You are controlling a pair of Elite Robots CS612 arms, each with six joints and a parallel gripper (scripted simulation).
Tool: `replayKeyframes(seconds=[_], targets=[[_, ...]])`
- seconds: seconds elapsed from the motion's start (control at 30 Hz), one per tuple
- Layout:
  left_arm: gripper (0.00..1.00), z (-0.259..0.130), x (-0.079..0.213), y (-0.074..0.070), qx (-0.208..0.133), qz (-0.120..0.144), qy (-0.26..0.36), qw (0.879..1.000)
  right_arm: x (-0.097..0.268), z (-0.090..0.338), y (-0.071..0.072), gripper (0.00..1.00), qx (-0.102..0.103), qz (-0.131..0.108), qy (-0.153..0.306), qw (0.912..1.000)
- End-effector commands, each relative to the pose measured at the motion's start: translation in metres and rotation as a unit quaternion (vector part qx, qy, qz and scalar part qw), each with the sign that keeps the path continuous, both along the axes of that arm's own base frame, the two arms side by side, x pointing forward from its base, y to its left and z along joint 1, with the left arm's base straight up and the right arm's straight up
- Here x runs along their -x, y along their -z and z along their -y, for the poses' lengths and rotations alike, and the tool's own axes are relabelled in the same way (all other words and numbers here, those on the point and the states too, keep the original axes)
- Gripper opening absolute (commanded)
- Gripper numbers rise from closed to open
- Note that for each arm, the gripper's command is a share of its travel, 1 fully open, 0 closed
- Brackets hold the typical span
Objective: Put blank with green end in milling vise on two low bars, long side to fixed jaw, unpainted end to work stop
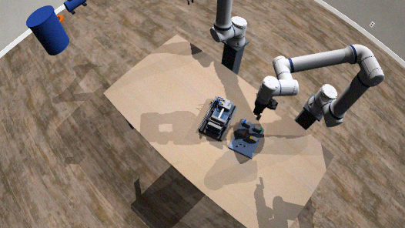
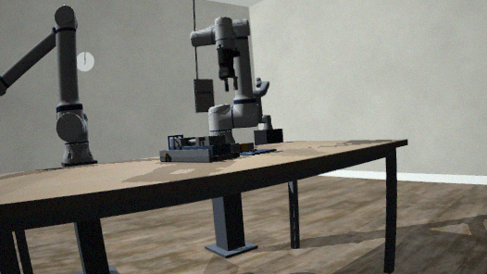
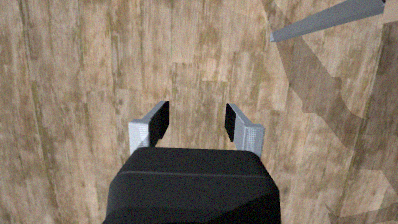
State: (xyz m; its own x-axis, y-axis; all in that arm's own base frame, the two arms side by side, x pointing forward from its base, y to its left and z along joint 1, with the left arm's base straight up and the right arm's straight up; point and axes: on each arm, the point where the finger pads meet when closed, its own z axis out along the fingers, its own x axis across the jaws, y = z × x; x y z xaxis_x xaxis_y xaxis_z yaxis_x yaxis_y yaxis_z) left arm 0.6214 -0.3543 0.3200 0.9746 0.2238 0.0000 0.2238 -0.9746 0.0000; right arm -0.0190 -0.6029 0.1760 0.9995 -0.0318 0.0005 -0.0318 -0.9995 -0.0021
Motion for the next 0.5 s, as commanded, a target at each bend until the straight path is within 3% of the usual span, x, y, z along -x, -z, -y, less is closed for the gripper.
replayKeyframes(seconds=[0.0,0.47], targets=[[1.0,0.0004,-0.0004,-0.0011,0.001,0.001,0.0,1.0,0.0002,0.0008,-0.001,1.0,0.001,0.0,0.0,1.0],[1.0,0.0049,0.0002,-0.0011,0.001,0.001,0.0,1.0,0.0002,0.0008,-0.001,1.0,0.001,0.0,0.0,1.0]])
